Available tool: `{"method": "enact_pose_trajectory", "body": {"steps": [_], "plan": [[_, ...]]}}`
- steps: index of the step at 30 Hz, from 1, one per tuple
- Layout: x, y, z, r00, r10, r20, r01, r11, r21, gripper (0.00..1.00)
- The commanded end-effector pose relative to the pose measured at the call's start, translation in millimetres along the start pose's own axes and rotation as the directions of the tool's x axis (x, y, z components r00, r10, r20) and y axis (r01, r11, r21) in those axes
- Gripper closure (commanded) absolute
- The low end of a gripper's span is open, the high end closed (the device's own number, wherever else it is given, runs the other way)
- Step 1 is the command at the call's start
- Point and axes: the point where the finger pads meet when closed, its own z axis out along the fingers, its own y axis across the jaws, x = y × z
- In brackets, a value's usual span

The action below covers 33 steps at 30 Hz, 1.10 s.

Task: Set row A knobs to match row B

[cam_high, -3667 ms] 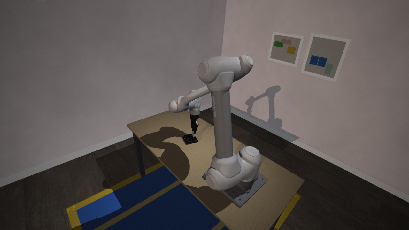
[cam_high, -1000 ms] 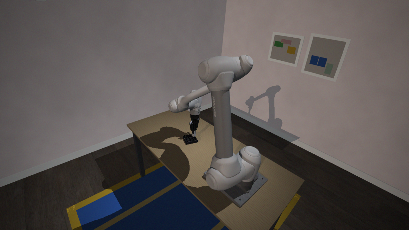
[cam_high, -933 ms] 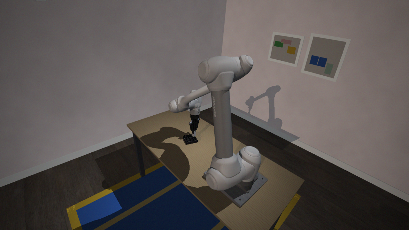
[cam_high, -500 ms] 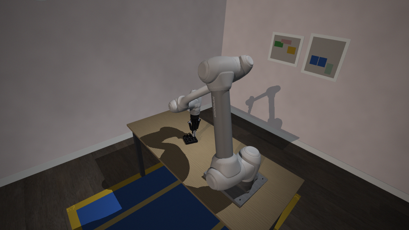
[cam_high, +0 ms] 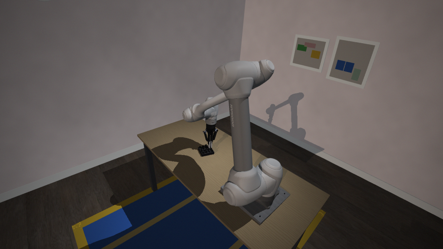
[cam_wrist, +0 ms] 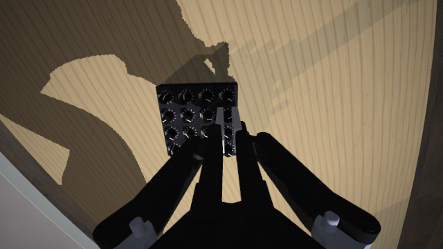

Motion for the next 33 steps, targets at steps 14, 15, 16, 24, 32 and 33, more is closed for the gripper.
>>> {"method": "enact_pose_trajectory", "body": {"steps": [14,15,16,24,32,33], "plan": [[0.0,0.0,-0.1,0.997,0.078,0.0,-0.078,0.997,0.0,0.95],[0.0,0.0,-0.1,0.997,0.079,0.0,-0.079,0.997,0.0,0.95],[0.0,0.0,-0.1,0.997,0.08,0.0,-0.08,0.997,0.0,0.95],[0.0,0.0,-0.1,0.997,0.083,0.0,-0.083,0.997,0.0,0.95],[0.0,0.0,-0.1,0.997,0.083,0.0,-0.083,0.997,0.0,0.95],[0.0,0.0,-0.1,0.997,0.083,0.0,-0.083,0.997,0.0,0.95]]}}
